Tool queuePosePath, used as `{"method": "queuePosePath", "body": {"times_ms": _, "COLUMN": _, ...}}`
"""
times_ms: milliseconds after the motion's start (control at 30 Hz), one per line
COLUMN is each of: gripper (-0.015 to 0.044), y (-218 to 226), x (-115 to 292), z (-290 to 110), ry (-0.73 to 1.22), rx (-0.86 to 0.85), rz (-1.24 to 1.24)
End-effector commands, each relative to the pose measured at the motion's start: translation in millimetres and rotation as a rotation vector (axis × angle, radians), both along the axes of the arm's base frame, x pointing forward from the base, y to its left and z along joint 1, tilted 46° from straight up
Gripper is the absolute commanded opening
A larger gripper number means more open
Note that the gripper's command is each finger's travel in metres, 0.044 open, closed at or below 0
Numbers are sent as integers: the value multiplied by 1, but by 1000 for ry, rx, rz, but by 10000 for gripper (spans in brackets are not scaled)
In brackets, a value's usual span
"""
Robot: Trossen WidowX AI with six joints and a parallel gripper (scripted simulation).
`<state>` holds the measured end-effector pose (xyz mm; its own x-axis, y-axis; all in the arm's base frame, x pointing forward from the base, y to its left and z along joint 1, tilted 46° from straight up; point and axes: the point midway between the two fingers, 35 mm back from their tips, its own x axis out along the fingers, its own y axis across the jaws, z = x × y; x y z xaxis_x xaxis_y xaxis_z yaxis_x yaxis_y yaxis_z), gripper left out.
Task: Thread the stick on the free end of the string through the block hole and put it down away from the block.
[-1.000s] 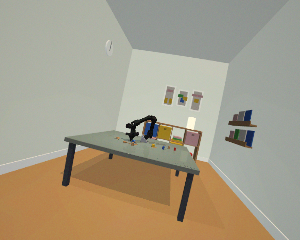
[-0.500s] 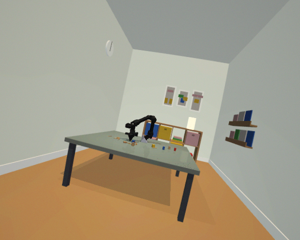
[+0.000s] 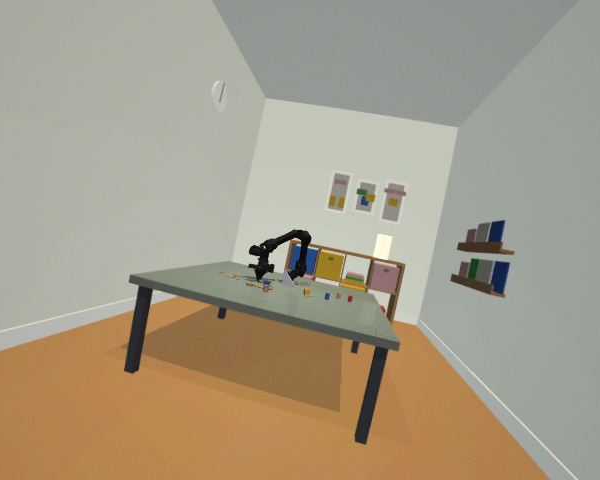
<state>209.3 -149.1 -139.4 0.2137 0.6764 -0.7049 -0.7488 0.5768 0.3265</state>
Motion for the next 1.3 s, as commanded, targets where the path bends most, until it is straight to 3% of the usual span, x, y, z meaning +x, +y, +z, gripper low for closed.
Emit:
{"method": "queuePosePath", "body": {"times_ms": 0, "gripper": 0, "y": 0, "x": -5, "z": -5, "ry": 4, "rx": -1, "rz": 3}}
{"method": "queuePosePath", "body": {"times_ms": 1267, "gripper": 0, "y": -22, "x": -35, "z": -26, "ry": -27, "rx": -39, "rz": -24}}
